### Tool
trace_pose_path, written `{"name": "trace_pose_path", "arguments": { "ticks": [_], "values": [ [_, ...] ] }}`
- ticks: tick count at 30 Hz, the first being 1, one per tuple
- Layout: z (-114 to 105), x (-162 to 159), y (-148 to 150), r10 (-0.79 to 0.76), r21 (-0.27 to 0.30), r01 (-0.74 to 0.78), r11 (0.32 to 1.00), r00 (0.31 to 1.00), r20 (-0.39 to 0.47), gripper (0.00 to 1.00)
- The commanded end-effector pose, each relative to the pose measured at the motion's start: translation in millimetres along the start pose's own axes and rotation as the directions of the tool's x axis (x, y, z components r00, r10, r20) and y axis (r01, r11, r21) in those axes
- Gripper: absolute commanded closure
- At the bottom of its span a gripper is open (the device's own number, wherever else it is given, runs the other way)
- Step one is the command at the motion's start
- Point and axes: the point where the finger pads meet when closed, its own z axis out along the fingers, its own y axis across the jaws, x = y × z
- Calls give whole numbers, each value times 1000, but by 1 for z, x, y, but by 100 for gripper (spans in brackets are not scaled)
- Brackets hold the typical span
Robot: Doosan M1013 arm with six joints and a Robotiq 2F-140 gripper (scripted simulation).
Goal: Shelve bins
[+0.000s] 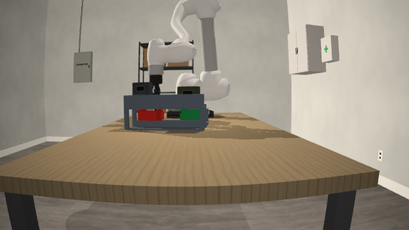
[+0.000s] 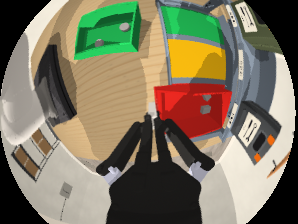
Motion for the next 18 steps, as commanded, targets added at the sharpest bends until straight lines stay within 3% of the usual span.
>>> {"name": "trace_pose_path", "arguments": {
  "ticks": [1,18],
  "values": [
    [0,0,1,0,0,0,1000,1000,0,90],
    [0,0,12,0,0,0,1000,1000,0,90]
  ]
}}
